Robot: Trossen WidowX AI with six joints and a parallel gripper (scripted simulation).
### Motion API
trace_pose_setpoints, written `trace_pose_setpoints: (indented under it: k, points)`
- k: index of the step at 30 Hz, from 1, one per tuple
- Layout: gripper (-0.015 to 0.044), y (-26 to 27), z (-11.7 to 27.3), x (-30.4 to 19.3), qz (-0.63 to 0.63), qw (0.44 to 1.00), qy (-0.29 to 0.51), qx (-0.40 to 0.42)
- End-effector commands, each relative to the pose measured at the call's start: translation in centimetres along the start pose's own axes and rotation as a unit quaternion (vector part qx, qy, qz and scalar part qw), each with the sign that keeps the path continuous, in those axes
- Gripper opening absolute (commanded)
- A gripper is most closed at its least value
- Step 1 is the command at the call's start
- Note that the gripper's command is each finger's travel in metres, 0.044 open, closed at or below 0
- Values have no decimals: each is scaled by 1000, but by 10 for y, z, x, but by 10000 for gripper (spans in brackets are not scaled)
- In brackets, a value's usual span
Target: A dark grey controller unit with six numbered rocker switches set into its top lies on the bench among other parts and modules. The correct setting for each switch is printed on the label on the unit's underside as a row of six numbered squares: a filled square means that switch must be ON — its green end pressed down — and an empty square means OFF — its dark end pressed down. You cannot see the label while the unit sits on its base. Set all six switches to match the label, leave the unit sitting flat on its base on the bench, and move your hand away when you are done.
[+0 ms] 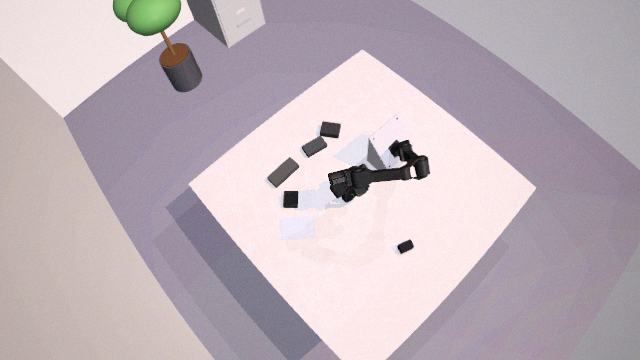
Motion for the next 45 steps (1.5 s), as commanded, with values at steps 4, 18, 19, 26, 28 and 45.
trace_pose_setpoints:
  k: [4, 18, 19, 26, 28, 45]
  points:
    - [337, -1, -1, 7, 1, 1000, -15, 0]
    - [338, -2, 0, 15, 1, 1000, -31, -1]
    - [338, -2, 0, 15, 1, 999, -32, -1]
    - [338, -2, 1, 19, 1, 999, -40, -2]
    - [338, -2, 1, 20, 1, 999, -43, -2]
    - [338, -3, 0, 28, 1, 998, -63, -3]
Point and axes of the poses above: the point midway between the two fingers, 35 mm back from their tips, its own z axis back along the fingers, its own y axis across the jaws, x = y × z, the point moved 10 cm from there along z, back along the fingers, and after that the axes turned 4 degrees about z, right-handed, at the moved point
